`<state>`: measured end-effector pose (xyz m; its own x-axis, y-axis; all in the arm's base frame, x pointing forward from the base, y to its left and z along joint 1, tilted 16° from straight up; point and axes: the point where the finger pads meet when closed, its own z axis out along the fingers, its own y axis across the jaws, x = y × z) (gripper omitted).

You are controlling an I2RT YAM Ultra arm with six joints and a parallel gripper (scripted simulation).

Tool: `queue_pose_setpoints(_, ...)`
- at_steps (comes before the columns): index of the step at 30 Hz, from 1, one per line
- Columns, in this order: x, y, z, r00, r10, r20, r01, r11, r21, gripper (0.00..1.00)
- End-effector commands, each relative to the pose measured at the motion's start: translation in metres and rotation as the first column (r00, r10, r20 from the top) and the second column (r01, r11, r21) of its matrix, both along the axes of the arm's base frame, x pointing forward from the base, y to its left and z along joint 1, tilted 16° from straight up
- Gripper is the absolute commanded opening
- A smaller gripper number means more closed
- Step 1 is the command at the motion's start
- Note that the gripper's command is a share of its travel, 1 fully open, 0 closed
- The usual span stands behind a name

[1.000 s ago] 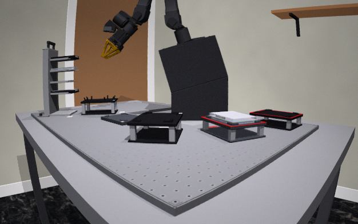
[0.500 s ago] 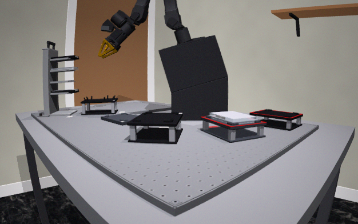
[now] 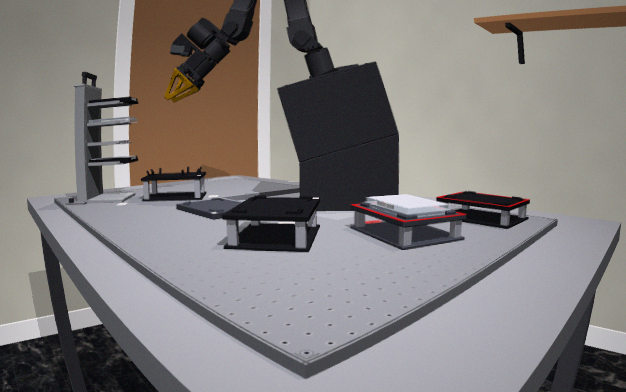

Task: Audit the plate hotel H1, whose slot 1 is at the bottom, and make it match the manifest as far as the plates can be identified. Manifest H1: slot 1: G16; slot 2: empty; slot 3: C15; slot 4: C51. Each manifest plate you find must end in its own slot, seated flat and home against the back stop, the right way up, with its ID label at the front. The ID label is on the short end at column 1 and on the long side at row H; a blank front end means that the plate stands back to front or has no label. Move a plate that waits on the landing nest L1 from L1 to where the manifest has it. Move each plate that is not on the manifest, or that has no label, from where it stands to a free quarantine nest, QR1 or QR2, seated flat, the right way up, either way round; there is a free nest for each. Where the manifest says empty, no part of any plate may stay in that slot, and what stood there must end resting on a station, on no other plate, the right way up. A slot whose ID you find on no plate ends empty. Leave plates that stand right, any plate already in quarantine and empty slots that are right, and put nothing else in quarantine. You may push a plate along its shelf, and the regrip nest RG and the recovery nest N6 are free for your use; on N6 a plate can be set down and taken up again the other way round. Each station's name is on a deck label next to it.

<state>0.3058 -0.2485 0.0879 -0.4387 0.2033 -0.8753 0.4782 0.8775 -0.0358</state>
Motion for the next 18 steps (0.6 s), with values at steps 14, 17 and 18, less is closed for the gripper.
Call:
queue_pose_setpoints(14, 0.018, -0.011, 0.011, 1.0, -0.002, 0.011, 0.002, 1.0, -0.01, 1.0)
queue_pose_setpoints(17, 0.02, -0.012, 0.012, 1.0, -0.002, 0.011, 0.002, 1.0, -0.01, 1.0)
queue_pose_setpoints(18, 0.021, -0.013, 0.012, 1.0, -0.002, 0.011, 0.002, 1.0, -0.01, 1.0)
